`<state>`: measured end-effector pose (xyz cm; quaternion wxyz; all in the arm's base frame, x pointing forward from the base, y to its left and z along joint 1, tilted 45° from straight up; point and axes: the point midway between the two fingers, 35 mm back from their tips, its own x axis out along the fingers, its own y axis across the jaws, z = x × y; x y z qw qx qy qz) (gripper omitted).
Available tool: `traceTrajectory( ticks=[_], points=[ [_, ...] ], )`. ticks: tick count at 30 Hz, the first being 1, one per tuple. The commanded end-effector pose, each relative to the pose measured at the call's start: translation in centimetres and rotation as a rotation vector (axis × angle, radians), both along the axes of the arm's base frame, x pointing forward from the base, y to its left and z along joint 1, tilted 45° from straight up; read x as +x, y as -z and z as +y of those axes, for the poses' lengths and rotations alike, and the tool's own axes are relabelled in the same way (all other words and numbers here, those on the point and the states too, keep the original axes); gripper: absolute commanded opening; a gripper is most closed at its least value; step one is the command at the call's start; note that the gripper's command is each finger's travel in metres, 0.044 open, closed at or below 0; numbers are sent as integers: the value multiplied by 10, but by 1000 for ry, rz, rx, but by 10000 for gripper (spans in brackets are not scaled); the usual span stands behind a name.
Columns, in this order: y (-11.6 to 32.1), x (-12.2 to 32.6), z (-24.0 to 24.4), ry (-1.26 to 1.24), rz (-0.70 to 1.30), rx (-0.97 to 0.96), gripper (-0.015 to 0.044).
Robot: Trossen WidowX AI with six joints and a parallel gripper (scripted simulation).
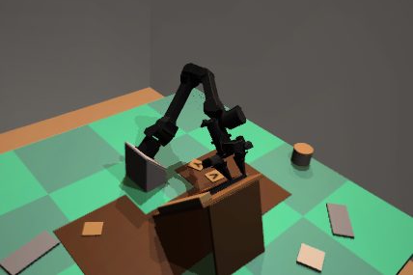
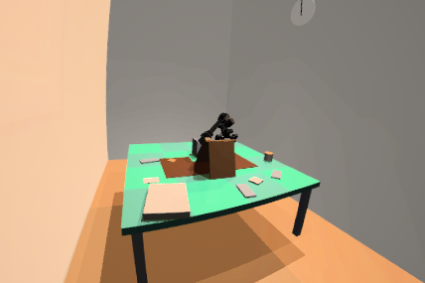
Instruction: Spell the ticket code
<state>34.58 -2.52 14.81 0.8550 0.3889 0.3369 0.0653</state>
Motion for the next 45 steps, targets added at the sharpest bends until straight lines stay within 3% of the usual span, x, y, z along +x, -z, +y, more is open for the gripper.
traceTrajectory(
  ticks=[1, 45],
  points=[
    [3, -1, -1, -6, 1, 0, 0],
    [23, -6, -19, -6, 2, -1, 0]
  ],
)
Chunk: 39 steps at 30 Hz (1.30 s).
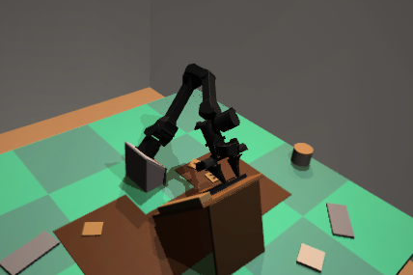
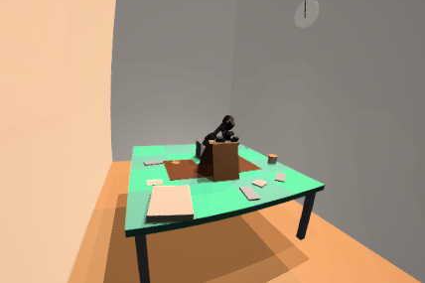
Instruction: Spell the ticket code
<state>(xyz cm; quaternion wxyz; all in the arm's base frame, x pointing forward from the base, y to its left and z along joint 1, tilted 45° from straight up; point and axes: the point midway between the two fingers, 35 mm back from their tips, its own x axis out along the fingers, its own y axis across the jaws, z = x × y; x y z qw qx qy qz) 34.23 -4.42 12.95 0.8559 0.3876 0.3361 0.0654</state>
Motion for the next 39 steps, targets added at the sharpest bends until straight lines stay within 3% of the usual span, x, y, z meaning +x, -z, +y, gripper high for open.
traceTrajectory(
  ticks=[1, 39],
  points=[
    [5, -2, -1, -5, 4, 2, 0],
    [28, -7, -24, -5, 4, 0, 0]
  ],
)
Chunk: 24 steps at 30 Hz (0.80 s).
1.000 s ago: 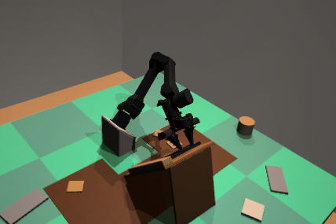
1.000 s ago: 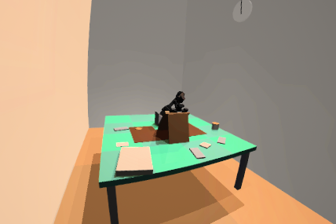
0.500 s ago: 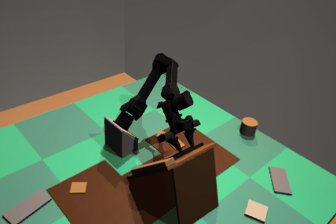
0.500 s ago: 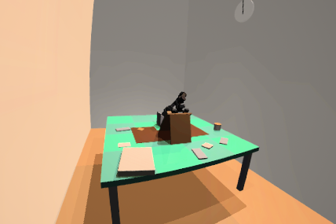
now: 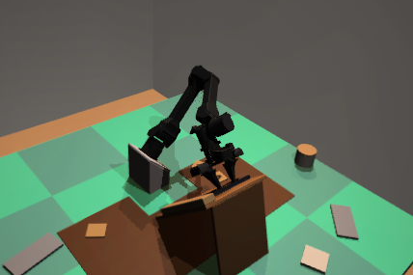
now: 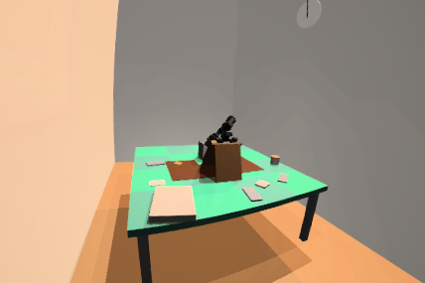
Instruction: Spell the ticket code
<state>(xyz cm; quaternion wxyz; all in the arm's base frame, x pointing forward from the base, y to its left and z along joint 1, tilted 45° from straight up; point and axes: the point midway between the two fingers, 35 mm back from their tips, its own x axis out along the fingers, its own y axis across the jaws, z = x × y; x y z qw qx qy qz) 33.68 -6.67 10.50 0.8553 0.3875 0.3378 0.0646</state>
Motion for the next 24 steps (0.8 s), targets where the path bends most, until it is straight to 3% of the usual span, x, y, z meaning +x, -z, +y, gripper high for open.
traceTrajectory(
  ticks=[1, 24],
  points=[
    [4, -1, -2, -5, 0, 1, 0],
    [16, -4, -14, -5, 0, 0, 0]
  ],
)
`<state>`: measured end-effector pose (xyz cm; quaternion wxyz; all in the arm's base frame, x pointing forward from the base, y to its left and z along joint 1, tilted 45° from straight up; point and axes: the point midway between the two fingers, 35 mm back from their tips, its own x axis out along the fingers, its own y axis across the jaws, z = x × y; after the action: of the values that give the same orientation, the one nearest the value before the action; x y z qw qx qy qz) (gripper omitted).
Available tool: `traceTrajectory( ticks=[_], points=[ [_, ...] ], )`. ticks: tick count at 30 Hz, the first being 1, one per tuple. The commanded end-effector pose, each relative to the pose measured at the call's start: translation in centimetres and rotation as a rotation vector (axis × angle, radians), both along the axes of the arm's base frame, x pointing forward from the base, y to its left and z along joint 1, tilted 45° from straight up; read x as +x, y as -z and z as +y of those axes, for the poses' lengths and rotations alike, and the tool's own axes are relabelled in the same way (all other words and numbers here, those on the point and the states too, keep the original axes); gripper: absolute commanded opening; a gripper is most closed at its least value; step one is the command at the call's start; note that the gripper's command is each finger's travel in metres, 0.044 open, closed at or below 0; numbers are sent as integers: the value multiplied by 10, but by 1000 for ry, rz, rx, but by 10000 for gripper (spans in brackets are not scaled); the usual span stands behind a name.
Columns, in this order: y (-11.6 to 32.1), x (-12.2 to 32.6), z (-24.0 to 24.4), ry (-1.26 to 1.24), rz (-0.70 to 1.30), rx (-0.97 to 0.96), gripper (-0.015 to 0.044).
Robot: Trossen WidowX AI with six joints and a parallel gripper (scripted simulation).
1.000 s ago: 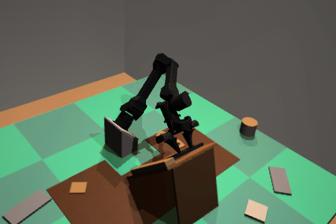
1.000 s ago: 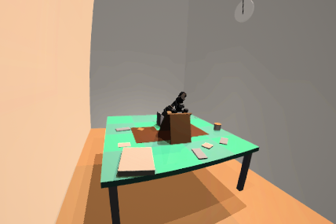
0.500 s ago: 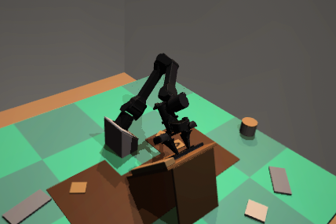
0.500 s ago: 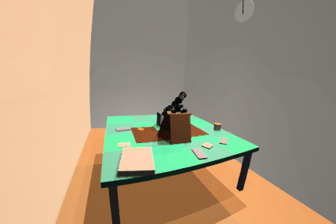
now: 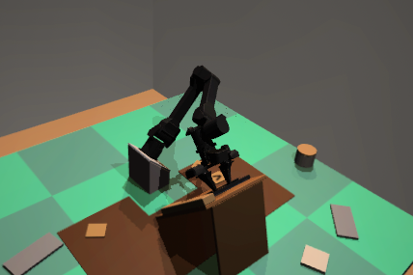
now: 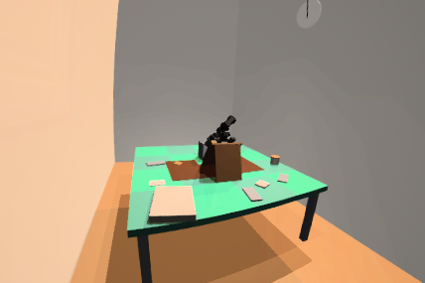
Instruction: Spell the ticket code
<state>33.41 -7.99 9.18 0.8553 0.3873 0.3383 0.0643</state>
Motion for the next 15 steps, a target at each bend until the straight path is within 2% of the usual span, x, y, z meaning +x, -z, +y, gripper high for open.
traceTrajectory(
  ticks=[1, 3, 14, 15],
  points=[
    [3, -1, -1, -5, -1, 0, 0],
    [3, -1, -1, -5, -1, 0, 0],
    [-1, -3, -3, -5, 0, 0, 289],
    [-2, -5, -3, -5, 0, 0, 295]
  ],
)
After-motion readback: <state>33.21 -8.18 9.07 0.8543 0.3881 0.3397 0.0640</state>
